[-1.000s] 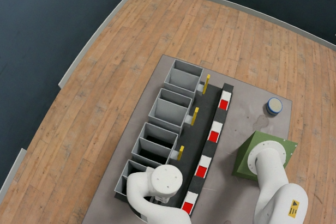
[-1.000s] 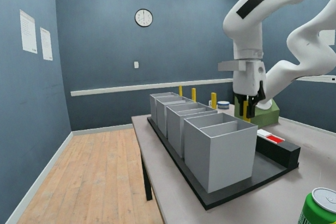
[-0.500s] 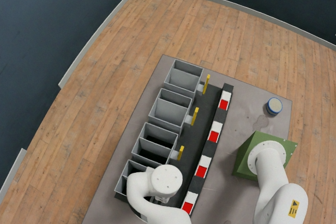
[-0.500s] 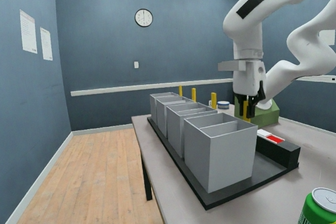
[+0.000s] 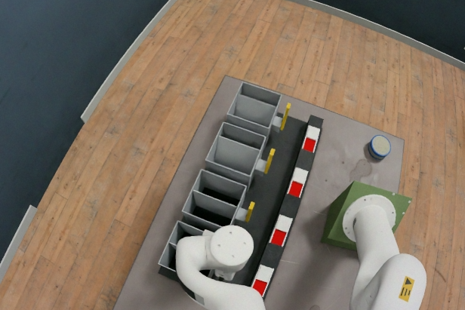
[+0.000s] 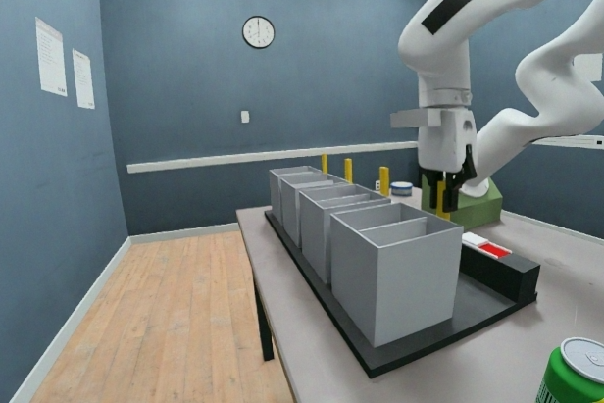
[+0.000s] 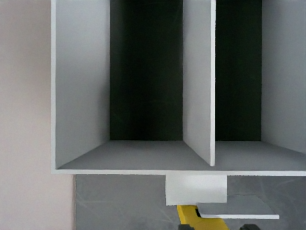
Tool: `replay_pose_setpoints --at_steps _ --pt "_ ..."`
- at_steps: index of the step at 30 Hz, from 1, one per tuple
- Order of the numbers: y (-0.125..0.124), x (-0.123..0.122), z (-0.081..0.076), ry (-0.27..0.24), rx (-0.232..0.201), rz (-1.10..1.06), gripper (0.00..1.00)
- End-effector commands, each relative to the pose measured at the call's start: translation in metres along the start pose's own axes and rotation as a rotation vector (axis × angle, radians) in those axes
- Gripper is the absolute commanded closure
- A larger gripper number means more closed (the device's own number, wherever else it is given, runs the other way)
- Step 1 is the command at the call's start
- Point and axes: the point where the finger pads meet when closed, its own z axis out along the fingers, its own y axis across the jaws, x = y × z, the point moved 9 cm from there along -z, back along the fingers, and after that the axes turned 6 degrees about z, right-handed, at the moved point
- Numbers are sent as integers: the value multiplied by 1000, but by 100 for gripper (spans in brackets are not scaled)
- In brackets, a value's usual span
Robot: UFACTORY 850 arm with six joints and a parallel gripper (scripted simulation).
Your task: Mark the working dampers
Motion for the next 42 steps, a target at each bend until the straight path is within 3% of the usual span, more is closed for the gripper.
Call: replay_pose_setpoints --at_steps 1,13,42 --pt "3 1 0 0 15 0 81" --pt "13 2 0 -6 69 0 81" --pt "54 6 8 -29 290 0 81"
